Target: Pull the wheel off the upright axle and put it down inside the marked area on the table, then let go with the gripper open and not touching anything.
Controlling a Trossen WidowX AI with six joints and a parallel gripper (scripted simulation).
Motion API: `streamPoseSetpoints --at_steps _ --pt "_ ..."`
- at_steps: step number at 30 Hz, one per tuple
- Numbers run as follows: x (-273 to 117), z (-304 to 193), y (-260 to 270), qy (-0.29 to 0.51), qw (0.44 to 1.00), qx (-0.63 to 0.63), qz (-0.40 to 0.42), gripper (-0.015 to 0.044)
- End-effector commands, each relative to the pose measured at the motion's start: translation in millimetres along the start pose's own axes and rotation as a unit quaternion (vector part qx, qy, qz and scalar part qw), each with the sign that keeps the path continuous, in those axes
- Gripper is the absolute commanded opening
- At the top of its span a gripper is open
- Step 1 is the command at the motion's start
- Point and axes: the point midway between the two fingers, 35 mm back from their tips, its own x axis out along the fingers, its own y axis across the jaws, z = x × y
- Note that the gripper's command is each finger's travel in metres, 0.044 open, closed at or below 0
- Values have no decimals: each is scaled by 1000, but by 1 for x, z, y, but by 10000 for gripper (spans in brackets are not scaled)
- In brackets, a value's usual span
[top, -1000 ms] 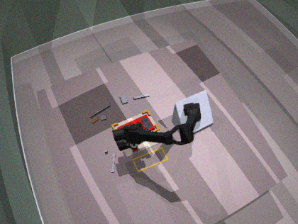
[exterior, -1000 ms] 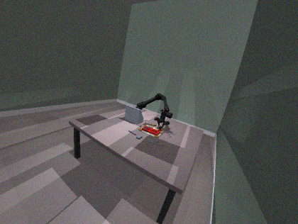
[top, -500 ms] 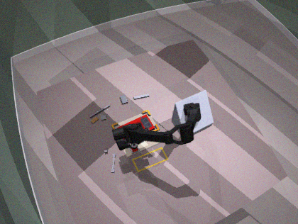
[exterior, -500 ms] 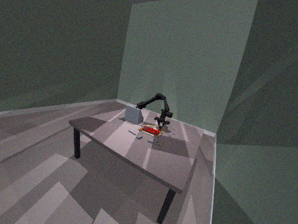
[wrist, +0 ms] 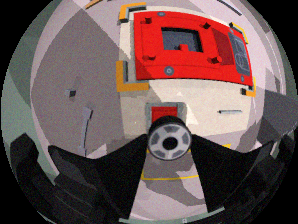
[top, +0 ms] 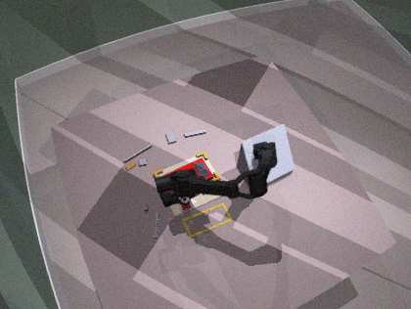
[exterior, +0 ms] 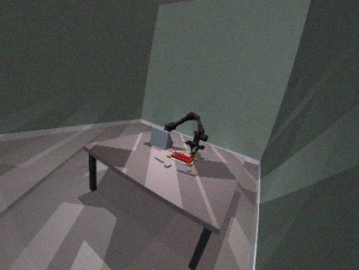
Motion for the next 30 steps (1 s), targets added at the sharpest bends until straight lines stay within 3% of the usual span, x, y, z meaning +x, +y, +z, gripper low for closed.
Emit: streamPoseSetpoints --at_steps 1,30 --pt "-4 1 0 -1 1000 0 2 0" --pt "-13 1 0 -1 1000 0 2 0"
